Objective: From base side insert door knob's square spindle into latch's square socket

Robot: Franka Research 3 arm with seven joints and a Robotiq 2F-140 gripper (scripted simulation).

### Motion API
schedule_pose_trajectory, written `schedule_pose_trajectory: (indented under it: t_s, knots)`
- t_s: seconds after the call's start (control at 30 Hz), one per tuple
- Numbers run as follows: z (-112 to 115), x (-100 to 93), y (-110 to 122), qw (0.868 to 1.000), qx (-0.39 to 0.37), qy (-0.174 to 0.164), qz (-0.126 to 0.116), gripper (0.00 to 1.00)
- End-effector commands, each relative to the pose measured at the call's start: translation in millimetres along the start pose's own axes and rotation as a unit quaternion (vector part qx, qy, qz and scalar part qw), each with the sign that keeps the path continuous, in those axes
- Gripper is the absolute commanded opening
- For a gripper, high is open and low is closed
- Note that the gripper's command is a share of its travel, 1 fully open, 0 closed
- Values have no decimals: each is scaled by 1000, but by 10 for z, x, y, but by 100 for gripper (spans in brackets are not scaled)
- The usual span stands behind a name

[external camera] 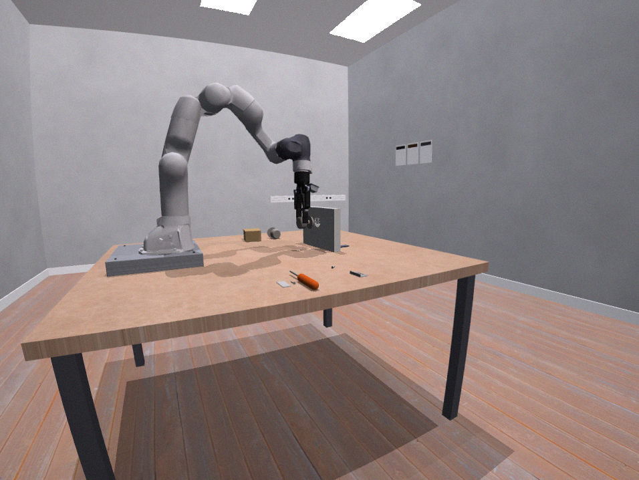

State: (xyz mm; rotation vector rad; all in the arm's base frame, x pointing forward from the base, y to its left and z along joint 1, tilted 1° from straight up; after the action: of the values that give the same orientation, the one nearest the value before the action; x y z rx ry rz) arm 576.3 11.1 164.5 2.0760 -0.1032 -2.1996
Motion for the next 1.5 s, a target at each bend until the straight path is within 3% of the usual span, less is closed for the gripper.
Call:
schedule_pose_trajectory:
  t_s: [0.0,1.47]
  knots:
    - [-8,-15,-3,1000,-3,1,1,42]
    - [-107,-22,-4,1000,-4,1,2,42]
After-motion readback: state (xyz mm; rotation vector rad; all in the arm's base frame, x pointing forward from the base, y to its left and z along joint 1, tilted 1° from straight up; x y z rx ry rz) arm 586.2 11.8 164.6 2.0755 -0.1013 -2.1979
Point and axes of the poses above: the point where the finger pads meet when closed, its own x axis out along the fingers, its own y axis across the jaws, z = x × y, the point moved 6 cm from there along -x, back along the fingers, and after that the axes turned 2 degrees about x, right-handed, at the moved point
